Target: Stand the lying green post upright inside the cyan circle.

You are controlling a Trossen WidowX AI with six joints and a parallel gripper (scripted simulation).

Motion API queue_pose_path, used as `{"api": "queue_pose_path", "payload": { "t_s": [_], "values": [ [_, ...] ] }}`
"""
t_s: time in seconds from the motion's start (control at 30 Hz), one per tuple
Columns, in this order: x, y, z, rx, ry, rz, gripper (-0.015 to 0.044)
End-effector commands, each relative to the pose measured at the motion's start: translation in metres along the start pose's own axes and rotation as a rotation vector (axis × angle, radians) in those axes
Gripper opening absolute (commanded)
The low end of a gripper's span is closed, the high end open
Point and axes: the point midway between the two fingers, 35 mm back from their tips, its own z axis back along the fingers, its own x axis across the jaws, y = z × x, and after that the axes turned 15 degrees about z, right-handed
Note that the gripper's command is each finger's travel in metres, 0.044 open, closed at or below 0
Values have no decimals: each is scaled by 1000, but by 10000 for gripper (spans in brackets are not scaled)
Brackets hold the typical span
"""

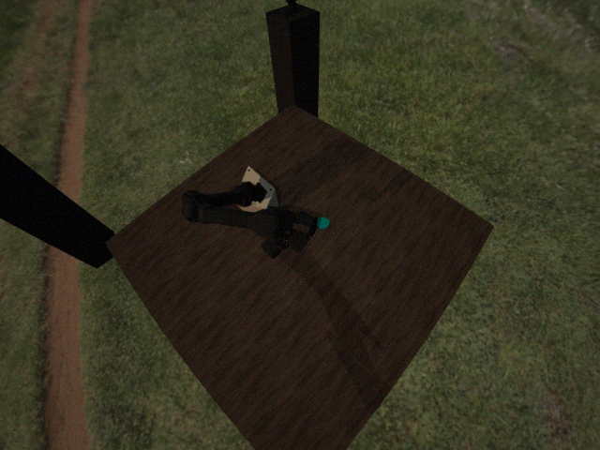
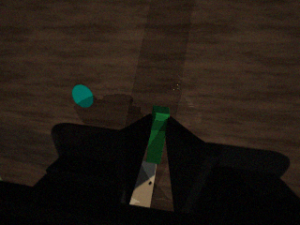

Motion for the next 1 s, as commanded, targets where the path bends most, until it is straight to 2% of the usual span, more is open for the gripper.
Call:
{"api": "queue_pose_path", "payload": {
  "t_s": [0.0, 0.97],
  "values": [
    [11, -6, 0, 2, -9, 63, 23],
    [84, -26, 1, 17, -21, 508, 23]
  ]
}}
